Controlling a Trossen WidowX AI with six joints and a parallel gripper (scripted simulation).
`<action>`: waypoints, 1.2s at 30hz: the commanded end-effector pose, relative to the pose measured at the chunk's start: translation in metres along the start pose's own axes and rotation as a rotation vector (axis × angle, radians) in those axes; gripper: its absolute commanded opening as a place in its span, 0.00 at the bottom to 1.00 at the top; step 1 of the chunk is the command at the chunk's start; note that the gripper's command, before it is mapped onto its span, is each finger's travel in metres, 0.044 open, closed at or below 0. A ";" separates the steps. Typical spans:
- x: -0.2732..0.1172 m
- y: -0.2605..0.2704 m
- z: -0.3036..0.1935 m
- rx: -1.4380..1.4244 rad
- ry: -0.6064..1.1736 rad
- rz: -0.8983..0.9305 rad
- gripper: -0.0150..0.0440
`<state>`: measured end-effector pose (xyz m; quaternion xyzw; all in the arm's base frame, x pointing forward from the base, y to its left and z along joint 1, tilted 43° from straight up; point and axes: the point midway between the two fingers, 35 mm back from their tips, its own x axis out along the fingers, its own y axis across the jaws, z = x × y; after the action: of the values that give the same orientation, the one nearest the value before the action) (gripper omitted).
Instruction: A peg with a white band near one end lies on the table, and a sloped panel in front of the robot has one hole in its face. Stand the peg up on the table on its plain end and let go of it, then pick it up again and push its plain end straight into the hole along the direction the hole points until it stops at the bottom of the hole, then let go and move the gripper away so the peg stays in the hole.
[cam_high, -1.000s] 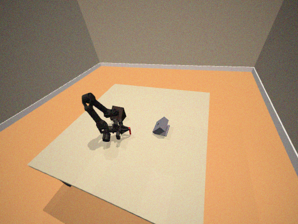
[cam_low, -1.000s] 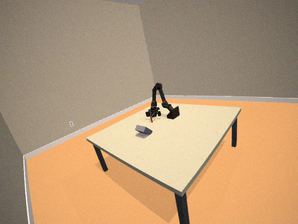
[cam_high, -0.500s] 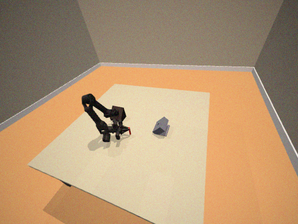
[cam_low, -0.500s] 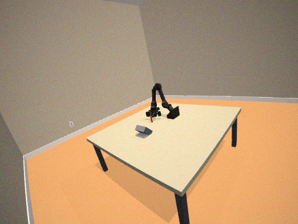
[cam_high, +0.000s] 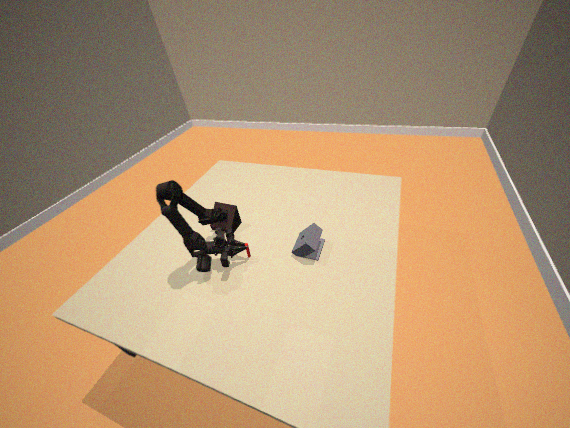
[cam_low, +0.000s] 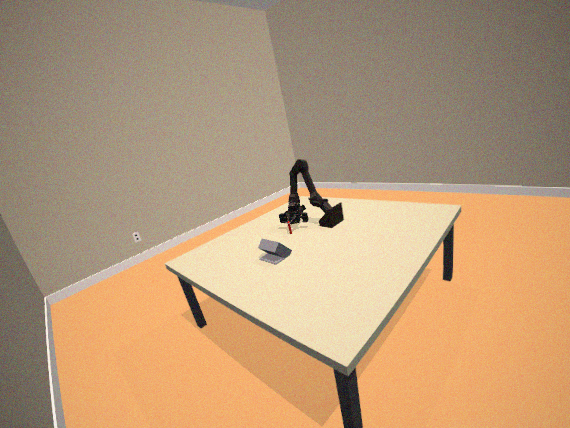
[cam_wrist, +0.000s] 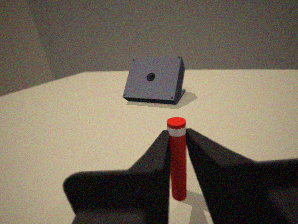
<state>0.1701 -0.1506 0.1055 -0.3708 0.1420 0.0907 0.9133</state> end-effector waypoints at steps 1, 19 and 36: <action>0.000 0.000 0.000 0.000 0.000 0.000 0.43; 0.000 0.000 0.000 0.000 0.000 0.000 0.47; 0.000 0.000 0.000 0.000 0.000 0.000 0.92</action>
<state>0.1701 -0.1506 0.1055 -0.3707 0.1420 0.0906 0.9134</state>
